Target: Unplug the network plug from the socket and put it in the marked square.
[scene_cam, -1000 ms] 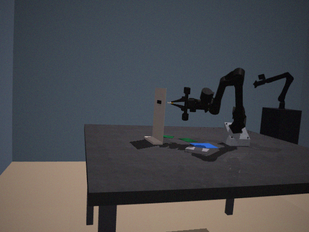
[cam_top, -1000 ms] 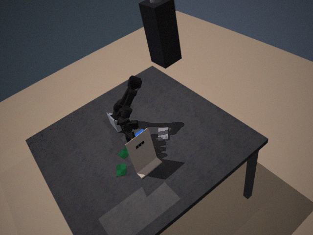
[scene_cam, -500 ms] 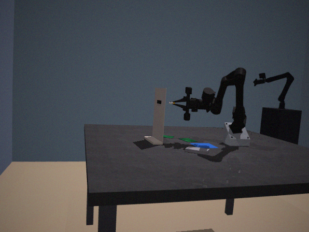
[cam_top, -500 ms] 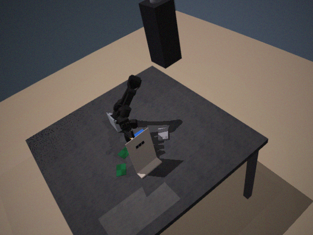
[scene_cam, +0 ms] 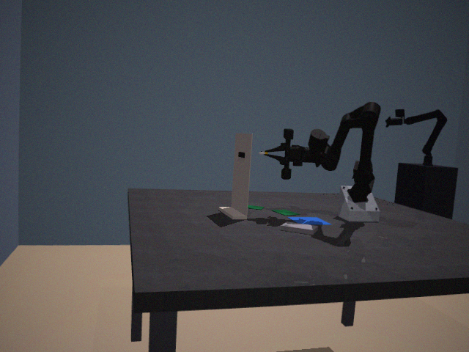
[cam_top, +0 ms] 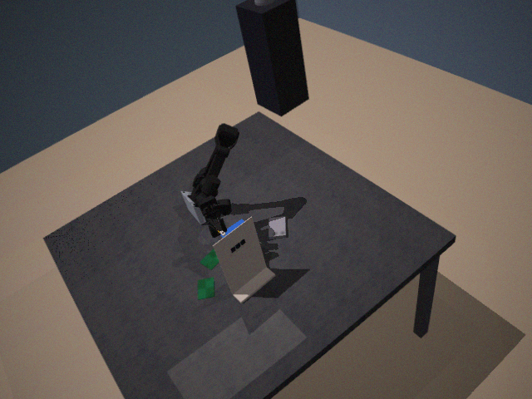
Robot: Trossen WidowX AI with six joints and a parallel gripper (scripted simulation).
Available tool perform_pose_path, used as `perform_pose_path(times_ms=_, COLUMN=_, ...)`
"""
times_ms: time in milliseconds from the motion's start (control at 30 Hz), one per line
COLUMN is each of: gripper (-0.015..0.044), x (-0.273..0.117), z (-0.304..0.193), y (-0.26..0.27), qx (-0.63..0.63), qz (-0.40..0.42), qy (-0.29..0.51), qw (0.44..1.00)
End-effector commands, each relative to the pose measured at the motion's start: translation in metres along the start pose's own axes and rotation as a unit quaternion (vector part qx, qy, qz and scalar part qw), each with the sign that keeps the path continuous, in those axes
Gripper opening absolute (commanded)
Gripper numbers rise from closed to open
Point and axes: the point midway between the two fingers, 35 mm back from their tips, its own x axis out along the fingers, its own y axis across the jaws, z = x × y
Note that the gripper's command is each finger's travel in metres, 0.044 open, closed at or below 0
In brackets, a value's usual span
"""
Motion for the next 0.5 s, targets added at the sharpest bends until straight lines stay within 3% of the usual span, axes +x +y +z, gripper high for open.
perform_pose_path(times_ms=0, gripper=0.0, x=-0.002, z=0.001, y=-0.011, qx=-0.004, qz=-0.004, qy=-0.005, qw=1.0)
perform_pose_path(times_ms=467, gripper=0.0, x=-0.017, z=0.0, y=-0.044, qx=-0.006, qz=-0.008, qy=-0.008, qw=1.0)
